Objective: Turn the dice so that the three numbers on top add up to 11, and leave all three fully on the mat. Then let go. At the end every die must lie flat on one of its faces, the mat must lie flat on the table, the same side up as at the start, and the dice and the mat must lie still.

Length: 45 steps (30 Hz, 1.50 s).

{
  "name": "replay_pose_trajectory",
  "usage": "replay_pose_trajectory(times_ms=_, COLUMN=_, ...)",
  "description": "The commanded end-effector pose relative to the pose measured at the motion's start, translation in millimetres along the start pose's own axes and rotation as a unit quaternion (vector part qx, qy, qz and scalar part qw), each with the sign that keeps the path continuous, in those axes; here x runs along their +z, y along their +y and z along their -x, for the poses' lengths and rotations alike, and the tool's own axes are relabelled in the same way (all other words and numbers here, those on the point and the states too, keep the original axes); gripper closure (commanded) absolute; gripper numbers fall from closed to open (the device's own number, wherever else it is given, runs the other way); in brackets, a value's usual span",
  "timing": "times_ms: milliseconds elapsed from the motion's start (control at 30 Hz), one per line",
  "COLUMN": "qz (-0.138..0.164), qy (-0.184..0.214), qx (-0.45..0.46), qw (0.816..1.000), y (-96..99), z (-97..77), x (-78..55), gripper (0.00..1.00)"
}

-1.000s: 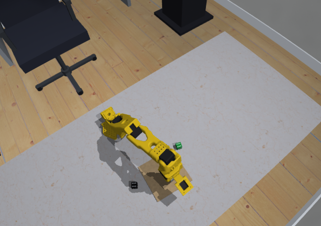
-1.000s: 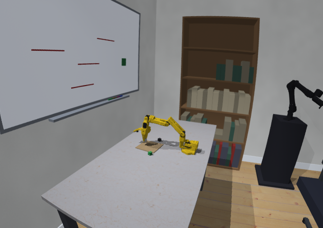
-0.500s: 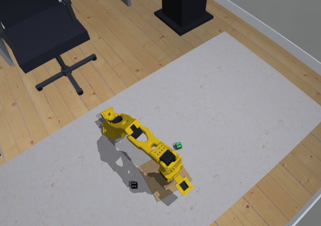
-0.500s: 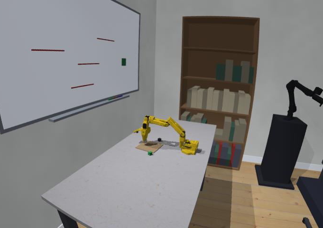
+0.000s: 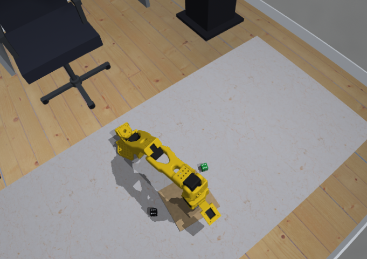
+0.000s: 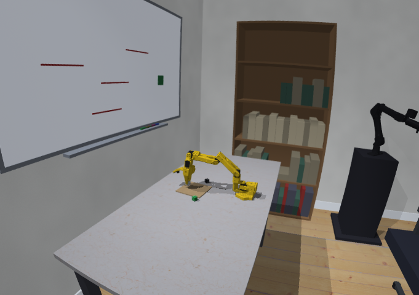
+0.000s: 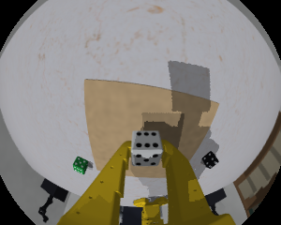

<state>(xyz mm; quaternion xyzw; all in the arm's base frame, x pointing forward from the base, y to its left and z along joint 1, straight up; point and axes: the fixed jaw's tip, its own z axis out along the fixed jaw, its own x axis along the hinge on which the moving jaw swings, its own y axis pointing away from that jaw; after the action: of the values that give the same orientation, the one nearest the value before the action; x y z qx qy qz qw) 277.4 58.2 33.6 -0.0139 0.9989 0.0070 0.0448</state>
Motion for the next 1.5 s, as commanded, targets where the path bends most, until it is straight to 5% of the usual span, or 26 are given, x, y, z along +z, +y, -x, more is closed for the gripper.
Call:
replay_pose_trajectory(times_ms=0, qz=0.005, qy=-0.027, qx=-0.008, qw=1.000, y=3.7, z=6.9, x=-9.7, gripper=1.00)
replay_pose_trajectory(times_ms=1467, qz=0.003, qy=-0.011, qx=-0.008, qw=1.000, y=3.6, z=5.9, x=4.9, gripper=1.00)
